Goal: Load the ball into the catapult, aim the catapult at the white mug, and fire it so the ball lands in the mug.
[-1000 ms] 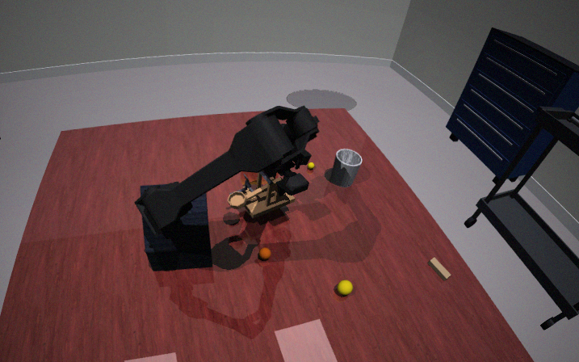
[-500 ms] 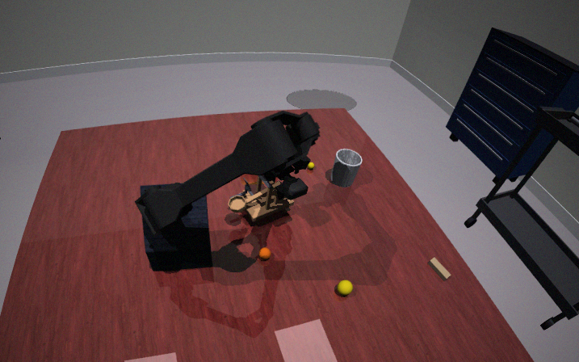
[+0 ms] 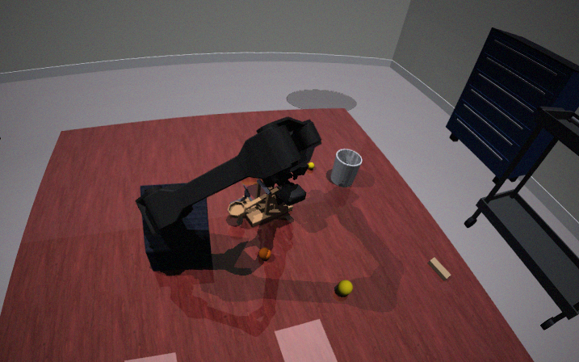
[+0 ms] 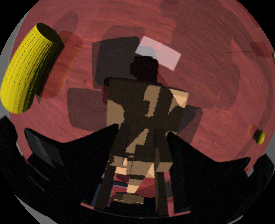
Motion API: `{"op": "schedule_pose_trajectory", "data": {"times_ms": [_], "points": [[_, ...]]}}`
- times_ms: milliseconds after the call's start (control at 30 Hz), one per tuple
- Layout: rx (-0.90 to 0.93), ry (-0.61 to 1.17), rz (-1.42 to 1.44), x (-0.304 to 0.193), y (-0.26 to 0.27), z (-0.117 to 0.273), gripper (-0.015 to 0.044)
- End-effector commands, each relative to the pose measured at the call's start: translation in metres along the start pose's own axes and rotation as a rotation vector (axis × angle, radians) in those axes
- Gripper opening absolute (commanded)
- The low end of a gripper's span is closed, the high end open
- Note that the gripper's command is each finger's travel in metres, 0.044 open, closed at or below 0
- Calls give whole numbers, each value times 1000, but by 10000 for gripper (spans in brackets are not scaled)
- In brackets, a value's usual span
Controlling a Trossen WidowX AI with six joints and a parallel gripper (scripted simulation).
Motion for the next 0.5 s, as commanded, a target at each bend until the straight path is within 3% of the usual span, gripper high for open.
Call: {"op": "schedule_pose_trajectory", "data": {"times_ms": [0, 133, 467], "points": [[1, 0, -2, 0, 0, 1, 0], [1, 0, -2, 0, 0, 1, 0], [1, 0, -2, 0, 0, 1, 263]]}}
Point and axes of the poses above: the point midway between the two fingers, 35 mm back from their tips, its own z axis back along the fingers, its own y axis across the jaws, x = y × z, the point moved 2 cm from there along z, back along the fingers, and after that the axes turned 7 degrees about z, right-handed, at the moved point
